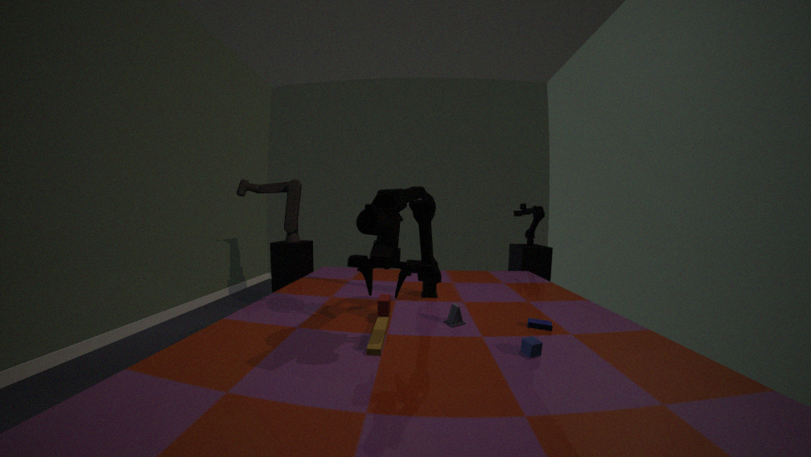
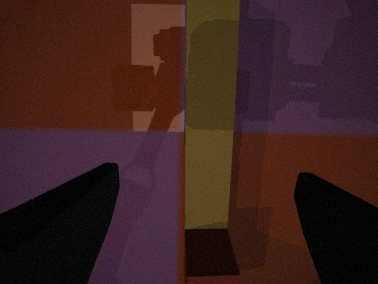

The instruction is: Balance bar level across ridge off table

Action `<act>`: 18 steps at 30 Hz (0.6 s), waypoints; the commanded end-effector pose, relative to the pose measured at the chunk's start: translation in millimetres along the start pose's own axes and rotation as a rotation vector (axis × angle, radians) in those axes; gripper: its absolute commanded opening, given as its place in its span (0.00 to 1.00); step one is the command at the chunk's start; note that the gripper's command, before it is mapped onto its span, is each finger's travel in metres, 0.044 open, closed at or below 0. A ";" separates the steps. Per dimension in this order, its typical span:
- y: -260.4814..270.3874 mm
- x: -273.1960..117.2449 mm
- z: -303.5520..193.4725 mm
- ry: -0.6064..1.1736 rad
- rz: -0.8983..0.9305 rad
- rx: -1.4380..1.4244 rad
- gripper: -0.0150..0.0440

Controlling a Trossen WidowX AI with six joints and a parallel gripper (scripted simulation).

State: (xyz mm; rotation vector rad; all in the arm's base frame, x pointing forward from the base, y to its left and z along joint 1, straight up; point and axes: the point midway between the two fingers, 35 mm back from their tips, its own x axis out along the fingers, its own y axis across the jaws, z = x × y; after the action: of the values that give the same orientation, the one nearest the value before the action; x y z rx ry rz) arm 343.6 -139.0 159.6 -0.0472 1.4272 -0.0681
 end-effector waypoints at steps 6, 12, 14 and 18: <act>-15.5 -17.5 -36.3 0.109 0.060 -0.034 0.79; -15.6 -1.3 -35.9 0.109 0.060 -0.034 0.79; -15.4 12.0 -36.2 0.109 0.060 -0.034 0.79; -14.0 40.1 -38.9 0.109 0.060 -0.034 0.79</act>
State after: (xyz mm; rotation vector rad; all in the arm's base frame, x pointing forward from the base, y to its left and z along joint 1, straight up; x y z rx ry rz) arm 311.3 -156.3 137.1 -0.0319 1.5276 -0.0087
